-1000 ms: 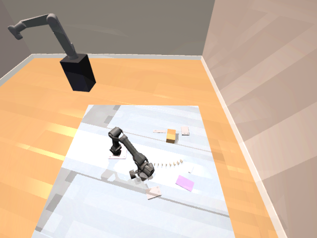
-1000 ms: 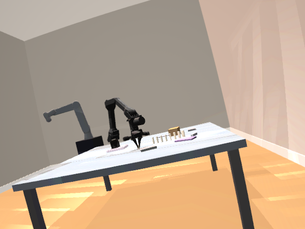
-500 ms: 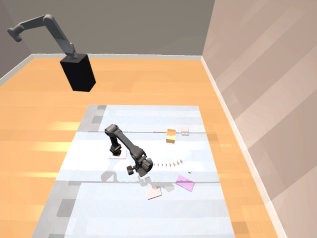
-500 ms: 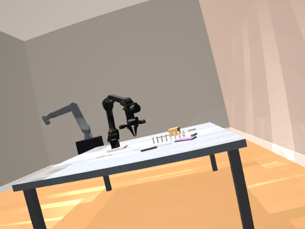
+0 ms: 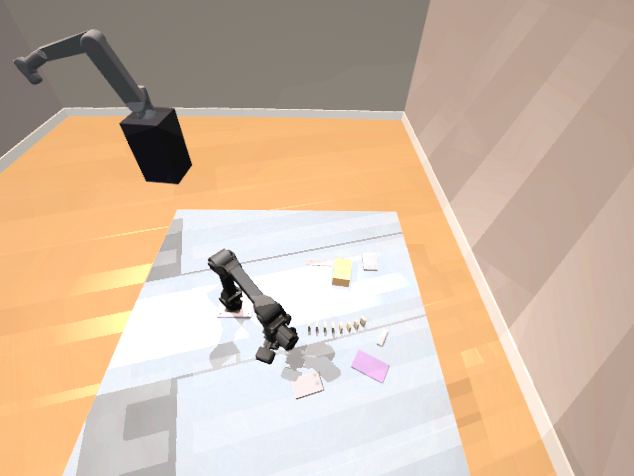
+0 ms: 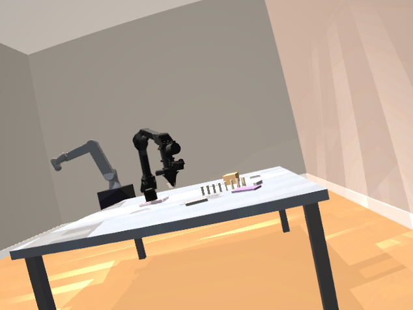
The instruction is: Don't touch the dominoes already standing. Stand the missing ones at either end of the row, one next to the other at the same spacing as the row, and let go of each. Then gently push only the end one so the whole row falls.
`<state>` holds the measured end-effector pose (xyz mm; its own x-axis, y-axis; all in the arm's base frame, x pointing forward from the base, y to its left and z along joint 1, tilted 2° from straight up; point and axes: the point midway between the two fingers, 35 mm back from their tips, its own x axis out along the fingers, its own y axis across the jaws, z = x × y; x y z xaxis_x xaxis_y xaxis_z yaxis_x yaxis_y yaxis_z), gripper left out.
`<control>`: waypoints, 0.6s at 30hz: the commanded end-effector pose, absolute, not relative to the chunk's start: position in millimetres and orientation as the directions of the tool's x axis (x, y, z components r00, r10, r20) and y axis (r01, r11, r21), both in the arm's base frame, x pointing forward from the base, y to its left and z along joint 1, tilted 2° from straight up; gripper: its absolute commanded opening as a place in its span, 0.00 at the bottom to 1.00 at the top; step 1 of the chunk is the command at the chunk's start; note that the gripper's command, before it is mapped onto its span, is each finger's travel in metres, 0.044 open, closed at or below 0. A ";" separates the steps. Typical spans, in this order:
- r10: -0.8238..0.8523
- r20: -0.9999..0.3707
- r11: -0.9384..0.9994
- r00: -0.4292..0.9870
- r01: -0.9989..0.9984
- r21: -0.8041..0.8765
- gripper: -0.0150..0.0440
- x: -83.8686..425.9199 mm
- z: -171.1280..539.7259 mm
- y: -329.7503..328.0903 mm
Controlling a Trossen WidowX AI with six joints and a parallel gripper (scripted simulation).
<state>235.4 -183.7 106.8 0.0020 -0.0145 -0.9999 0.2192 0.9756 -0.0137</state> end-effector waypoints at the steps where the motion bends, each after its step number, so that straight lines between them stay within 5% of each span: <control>1: -0.012 -1.000 0.998 -0.011 -0.059 -0.011 0.30 225.5 104.8 -187.3; 10: -0.011 -1.000 0.998 -0.001 -0.056 -0.011 0.30 226.9 103.4 -188.0; 18: -0.013 -0.986 1.000 0.165 -0.008 -0.014 0.30 249.5 83.1 -200.2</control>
<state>244.1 -198.3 92.6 0.1171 -0.0230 -0.9929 -0.0249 0.9993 -0.0261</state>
